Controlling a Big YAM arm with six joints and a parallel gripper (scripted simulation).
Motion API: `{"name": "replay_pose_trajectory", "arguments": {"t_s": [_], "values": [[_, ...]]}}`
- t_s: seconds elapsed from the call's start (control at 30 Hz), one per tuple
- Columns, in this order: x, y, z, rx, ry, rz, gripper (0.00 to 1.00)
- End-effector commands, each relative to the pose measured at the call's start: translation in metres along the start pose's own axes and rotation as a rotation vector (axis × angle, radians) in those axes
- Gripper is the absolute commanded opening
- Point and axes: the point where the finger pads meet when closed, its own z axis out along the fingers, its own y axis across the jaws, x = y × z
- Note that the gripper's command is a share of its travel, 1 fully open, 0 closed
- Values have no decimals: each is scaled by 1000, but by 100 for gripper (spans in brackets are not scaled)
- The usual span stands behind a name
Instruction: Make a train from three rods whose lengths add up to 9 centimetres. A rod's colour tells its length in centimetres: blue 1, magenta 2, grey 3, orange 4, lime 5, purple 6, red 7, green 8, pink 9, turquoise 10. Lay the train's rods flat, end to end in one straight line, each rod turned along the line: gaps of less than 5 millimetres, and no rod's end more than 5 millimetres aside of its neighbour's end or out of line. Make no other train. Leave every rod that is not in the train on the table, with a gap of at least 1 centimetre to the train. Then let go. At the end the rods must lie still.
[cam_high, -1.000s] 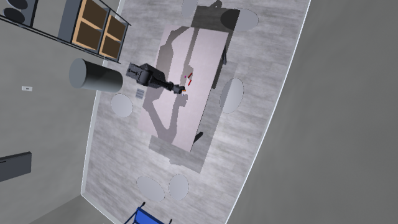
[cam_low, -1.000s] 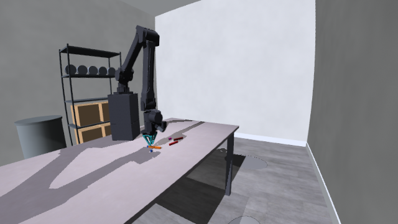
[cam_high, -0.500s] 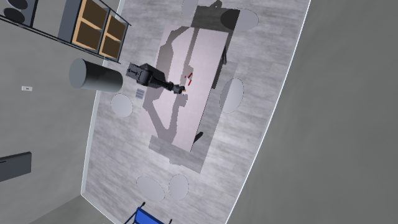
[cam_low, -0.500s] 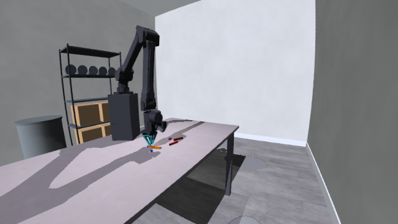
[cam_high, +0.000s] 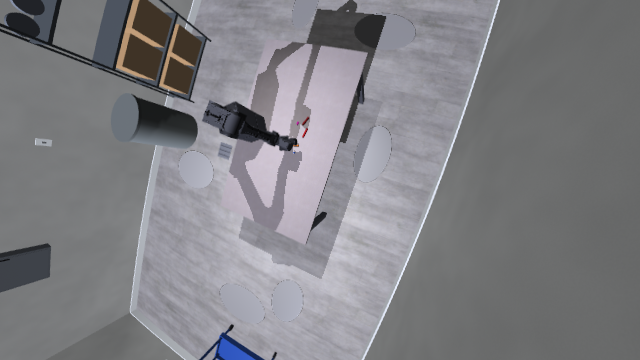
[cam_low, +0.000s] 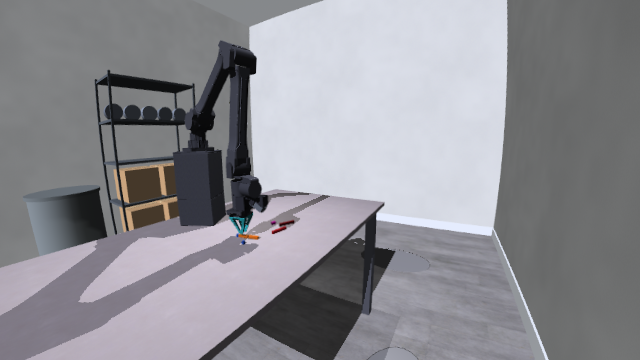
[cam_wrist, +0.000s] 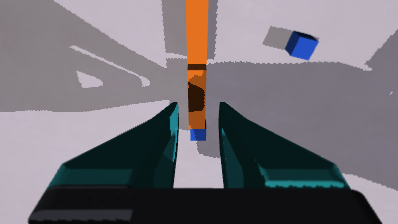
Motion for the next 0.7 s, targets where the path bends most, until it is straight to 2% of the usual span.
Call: {"name": "replay_pose_trajectory", "arguments": {"t_s": [0.0, 0.67], "values": [[9, -1, 2, -4, 1, 3, 23], [8, -1, 2, -4, 0, 3, 23]]}}
